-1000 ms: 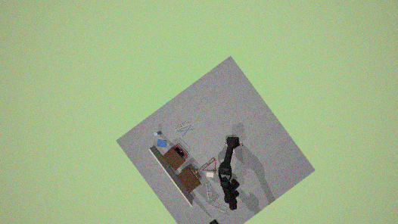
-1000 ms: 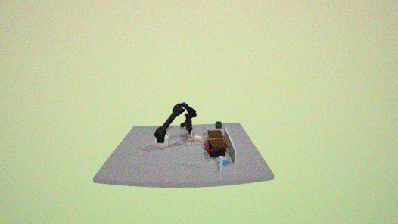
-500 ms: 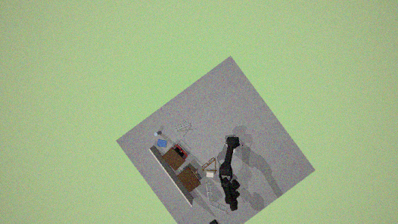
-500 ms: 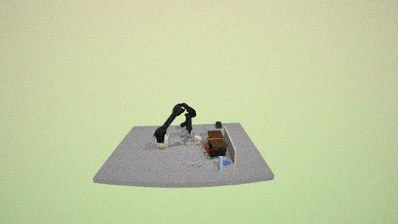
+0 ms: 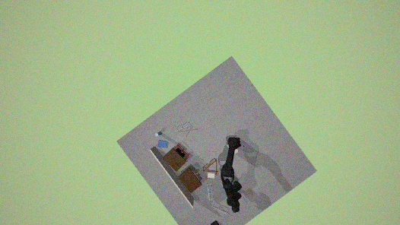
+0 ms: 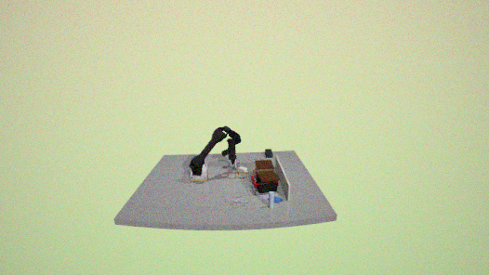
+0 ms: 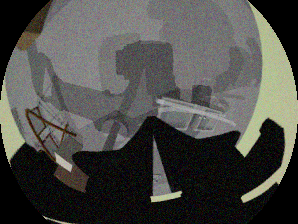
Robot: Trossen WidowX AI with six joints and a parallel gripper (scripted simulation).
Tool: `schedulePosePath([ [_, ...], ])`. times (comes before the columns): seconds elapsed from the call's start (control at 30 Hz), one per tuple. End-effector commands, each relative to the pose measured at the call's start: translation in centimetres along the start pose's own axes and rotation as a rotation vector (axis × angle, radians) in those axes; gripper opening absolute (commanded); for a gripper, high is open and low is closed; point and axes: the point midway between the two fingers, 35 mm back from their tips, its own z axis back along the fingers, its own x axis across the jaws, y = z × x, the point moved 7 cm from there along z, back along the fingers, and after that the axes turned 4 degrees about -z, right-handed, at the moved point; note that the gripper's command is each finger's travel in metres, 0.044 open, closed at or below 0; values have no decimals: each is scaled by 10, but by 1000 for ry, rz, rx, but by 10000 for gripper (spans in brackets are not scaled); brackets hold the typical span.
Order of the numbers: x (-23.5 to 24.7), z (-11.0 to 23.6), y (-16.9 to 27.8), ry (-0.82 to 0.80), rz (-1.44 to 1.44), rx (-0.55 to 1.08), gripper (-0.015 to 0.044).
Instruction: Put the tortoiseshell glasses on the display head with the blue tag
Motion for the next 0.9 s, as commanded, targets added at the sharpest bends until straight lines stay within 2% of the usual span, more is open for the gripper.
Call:
schedulePosePath([
  [0.0,-3,1,0,4,-6,-1,0],
  [0.87,-16,1,-1,5,-6,-1,0],
])
